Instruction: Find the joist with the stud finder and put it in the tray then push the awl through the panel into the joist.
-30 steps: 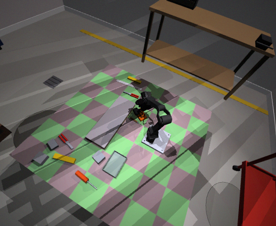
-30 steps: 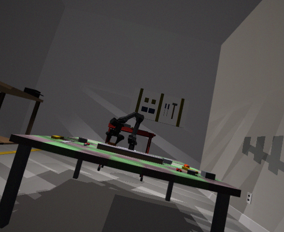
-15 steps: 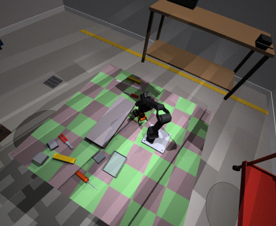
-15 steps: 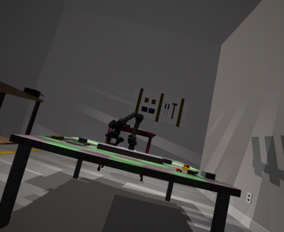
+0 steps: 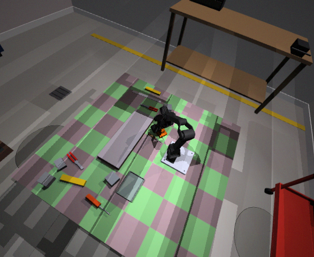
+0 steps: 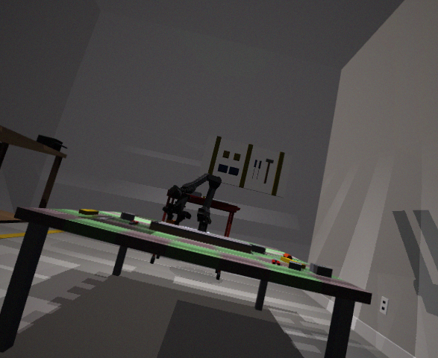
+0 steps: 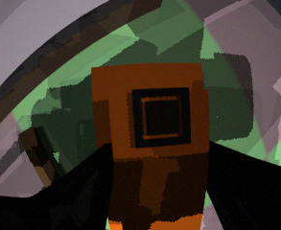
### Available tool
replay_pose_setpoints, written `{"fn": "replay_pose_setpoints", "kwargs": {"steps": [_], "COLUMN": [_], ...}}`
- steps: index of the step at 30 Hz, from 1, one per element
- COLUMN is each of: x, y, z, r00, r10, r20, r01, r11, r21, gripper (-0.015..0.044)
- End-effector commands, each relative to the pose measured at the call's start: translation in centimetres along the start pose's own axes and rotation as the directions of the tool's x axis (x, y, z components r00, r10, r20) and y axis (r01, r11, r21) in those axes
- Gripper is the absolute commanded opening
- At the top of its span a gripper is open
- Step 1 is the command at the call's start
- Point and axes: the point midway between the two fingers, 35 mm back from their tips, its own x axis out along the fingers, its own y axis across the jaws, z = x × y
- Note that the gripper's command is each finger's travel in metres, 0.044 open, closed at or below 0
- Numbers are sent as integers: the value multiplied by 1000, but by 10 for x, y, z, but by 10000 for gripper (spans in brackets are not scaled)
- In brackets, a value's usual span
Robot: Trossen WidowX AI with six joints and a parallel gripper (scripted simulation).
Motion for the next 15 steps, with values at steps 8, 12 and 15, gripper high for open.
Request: {"fn": "replay_pose_setpoints", "kwargs": {"steps": [8,12,15], "x": [0,-7,-19], "y": [0,-1,-1], "z": [0,3,9], "r00": [1000,1000,1000], "r10": [-2,-2,-2], "r20": [-1,-1,-1], "r01": [2,2,2], "r11": [1000,1000,1000], "r21": [1,1,1], "gripper": [162,57,0]}}
